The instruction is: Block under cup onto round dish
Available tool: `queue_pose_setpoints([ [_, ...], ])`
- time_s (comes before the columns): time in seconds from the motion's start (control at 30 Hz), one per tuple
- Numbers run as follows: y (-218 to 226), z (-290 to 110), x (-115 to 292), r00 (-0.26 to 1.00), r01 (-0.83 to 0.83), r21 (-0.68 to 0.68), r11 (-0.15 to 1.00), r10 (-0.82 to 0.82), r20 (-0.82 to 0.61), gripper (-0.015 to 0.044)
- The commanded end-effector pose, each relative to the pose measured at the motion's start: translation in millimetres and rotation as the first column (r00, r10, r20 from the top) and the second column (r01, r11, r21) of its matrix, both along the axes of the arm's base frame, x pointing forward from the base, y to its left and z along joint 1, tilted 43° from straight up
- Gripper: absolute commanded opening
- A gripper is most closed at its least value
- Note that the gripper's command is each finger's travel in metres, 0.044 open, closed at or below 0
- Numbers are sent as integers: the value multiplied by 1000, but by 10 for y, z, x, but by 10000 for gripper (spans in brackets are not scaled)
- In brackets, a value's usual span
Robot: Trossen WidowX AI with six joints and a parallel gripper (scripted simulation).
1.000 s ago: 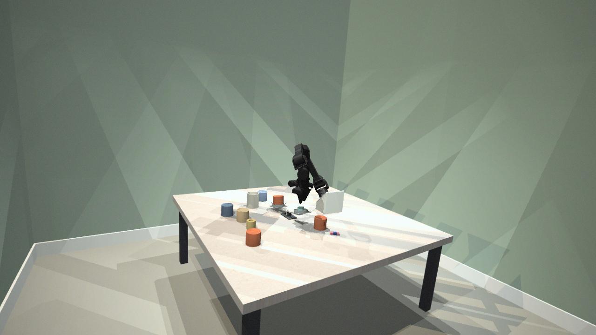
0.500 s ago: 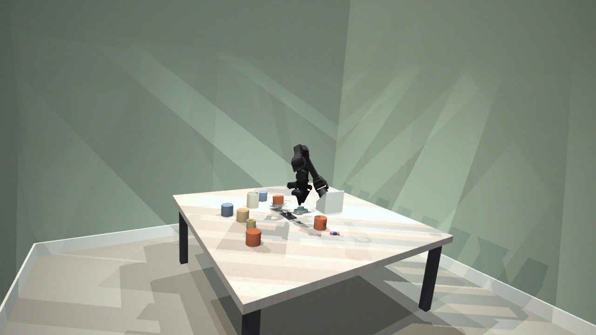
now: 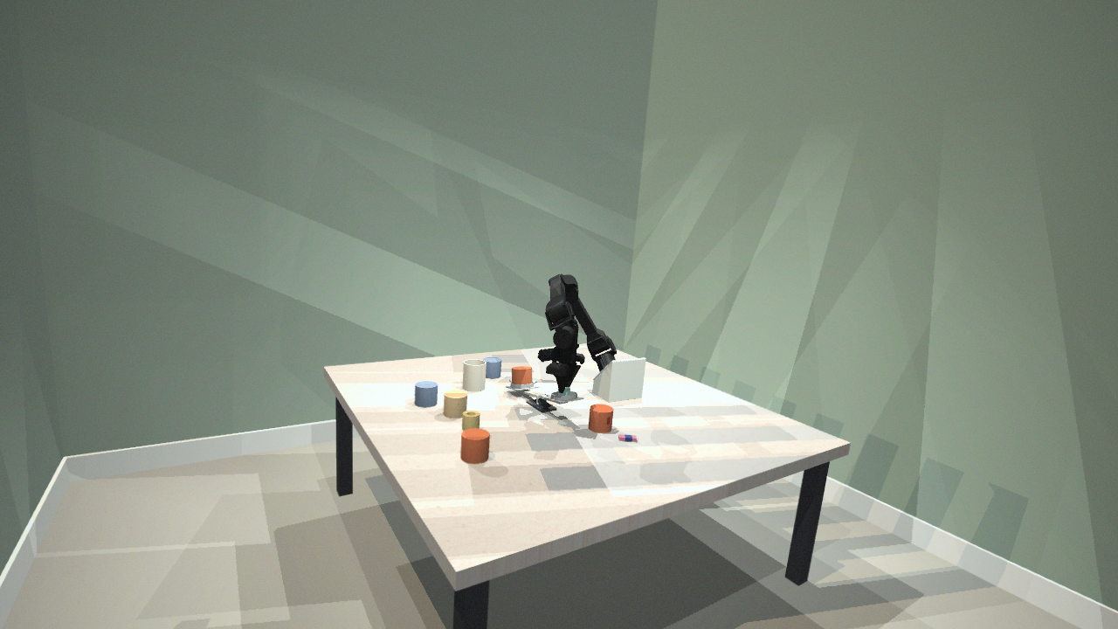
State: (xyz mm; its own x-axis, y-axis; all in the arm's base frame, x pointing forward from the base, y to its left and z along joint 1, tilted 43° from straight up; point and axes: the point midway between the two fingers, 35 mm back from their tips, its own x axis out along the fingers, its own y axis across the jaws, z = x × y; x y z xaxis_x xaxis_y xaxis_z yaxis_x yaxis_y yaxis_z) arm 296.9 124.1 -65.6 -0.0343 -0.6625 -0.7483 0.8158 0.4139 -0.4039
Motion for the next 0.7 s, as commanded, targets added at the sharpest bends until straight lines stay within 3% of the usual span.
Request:
queue_pose_setpoints([
  [0.0,-77,-63,-17,1000,-5,-9,1000,5,-6,260],
  [0.17,-115,-102,-21,1000,-5,-9,1000,5,-6,260],
  [0.27,-115,-102,-21,1000,-5,-9,1000,5,-6,181],
  [0.63,-115,-102,-21,1000,-5,-9,1000,5,-6,108],
  [0.67,-115,-102,-21,1000,-5,-9,1000,5,-6,82],
])
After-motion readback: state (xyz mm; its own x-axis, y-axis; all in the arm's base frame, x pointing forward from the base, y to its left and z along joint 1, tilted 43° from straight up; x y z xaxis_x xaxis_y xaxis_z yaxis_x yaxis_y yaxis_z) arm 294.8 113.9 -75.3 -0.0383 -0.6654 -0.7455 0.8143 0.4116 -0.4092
